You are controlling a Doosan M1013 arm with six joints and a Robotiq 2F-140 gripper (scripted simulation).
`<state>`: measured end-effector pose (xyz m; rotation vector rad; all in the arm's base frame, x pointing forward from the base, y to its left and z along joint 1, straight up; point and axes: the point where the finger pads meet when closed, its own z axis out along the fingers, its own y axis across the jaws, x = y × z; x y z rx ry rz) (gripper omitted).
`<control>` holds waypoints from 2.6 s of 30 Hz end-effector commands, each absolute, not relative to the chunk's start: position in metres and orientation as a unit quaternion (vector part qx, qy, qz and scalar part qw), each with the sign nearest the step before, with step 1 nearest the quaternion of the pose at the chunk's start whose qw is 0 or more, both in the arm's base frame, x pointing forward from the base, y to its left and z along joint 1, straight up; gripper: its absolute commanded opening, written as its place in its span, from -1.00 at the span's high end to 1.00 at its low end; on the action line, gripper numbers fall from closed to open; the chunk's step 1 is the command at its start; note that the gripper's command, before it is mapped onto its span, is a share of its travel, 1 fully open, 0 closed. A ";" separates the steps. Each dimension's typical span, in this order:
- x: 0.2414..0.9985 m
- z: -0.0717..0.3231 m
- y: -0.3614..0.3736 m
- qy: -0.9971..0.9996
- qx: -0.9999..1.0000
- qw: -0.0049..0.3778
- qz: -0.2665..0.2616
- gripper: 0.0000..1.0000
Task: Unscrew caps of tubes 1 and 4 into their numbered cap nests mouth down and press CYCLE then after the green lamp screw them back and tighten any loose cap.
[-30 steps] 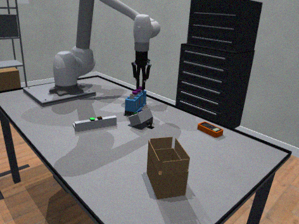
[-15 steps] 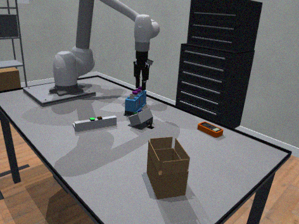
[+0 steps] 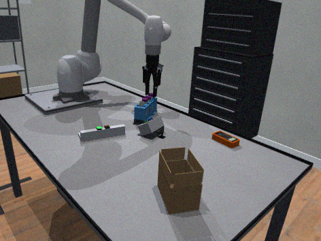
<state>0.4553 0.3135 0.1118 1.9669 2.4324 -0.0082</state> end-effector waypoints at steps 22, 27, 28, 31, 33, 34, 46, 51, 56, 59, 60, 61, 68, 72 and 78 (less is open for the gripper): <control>0.456 0.112 0.314 0.971 0.241 0.001 0.000 0.41; 0.456 0.112 0.314 0.971 0.241 0.001 -0.001 0.41; 0.456 0.112 0.314 0.971 0.241 0.001 -0.001 0.41; 0.456 0.112 0.314 0.971 0.241 0.001 -0.001 0.41; 0.456 0.112 0.314 0.971 0.241 0.001 -0.001 0.41; 0.456 0.112 0.314 0.971 0.241 0.001 -0.001 0.41; 0.456 0.112 0.314 0.904 0.429 0.001 0.000 0.41; 0.456 0.112 0.314 0.843 0.538 0.001 0.000 0.41; 0.456 0.112 0.314 0.769 0.639 0.001 0.000 0.41; 0.456 0.112 0.314 0.753 0.658 0.001 0.000 0.41; 0.456 0.112 0.314 0.736 0.676 0.001 0.000 0.41; 0.456 0.112 0.314 0.720 0.694 0.001 0.000 0.41; 0.456 0.111 0.314 0.720 0.694 0.001 0.000 0.18; 0.456 0.111 0.314 0.720 0.694 0.001 0.000 0.18; 0.456 0.111 0.314 0.720 0.694 0.001 0.000 0.18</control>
